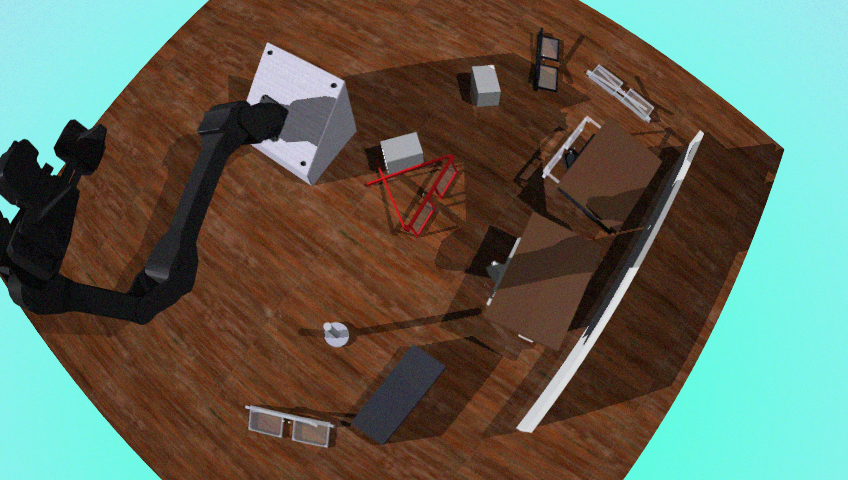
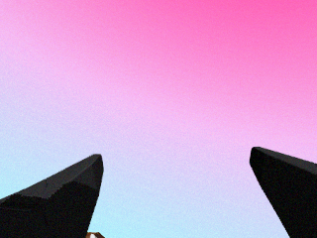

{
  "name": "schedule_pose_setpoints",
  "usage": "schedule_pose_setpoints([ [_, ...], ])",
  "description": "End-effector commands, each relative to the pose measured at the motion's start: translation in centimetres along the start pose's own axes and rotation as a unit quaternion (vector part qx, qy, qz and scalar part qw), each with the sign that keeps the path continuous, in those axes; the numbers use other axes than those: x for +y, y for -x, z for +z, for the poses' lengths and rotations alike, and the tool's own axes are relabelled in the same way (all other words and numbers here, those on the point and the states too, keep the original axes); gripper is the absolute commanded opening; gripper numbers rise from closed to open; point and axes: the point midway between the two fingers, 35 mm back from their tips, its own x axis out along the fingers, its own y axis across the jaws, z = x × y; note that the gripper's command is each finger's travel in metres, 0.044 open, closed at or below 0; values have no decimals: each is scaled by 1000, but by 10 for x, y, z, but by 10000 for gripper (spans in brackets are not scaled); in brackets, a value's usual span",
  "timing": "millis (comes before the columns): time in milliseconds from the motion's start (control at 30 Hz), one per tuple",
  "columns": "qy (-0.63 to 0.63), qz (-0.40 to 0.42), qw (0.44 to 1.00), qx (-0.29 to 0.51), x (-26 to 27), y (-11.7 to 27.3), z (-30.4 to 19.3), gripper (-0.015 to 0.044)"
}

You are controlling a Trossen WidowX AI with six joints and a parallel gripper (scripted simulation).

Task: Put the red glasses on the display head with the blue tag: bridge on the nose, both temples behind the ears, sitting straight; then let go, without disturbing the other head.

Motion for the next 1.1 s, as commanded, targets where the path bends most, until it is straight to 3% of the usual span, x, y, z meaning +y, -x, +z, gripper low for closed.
schedule_pose_setpoints([
  [0,0,0,1000,0,0,0,0,426],
  [233,0,0,1000,0,0,0,0,440],
  [333,-2,-8,1000,22,3,-3,-2,361],
  [800,7,-108,941,322,2,-69,-54,0],
  [1067,-22,-142,860,490,-16,-94,-131,0],
])
